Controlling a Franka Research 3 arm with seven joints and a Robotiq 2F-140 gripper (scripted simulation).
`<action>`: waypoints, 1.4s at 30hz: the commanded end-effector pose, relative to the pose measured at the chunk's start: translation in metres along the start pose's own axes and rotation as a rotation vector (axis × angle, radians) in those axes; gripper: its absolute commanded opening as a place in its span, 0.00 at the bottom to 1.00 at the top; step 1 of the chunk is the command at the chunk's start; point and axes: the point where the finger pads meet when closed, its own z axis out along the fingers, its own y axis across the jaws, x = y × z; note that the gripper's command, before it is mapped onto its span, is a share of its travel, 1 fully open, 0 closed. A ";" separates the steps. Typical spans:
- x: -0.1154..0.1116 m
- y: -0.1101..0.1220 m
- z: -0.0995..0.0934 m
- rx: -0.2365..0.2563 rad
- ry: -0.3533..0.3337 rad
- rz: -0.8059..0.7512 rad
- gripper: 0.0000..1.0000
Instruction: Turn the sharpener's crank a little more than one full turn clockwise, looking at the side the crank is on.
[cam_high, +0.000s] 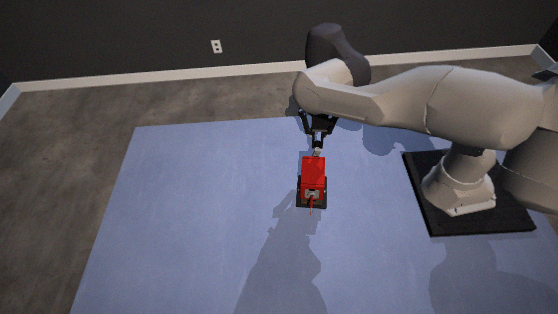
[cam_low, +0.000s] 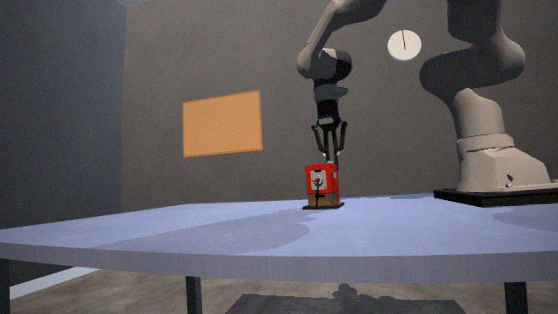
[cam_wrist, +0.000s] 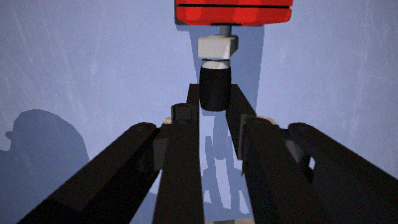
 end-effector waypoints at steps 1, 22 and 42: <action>0.001 0.006 -0.001 0.000 0.000 0.009 0.10; 0.000 0.028 0.002 0.000 0.000 0.009 0.10; 0.000 0.048 0.015 0.000 0.000 0.009 0.10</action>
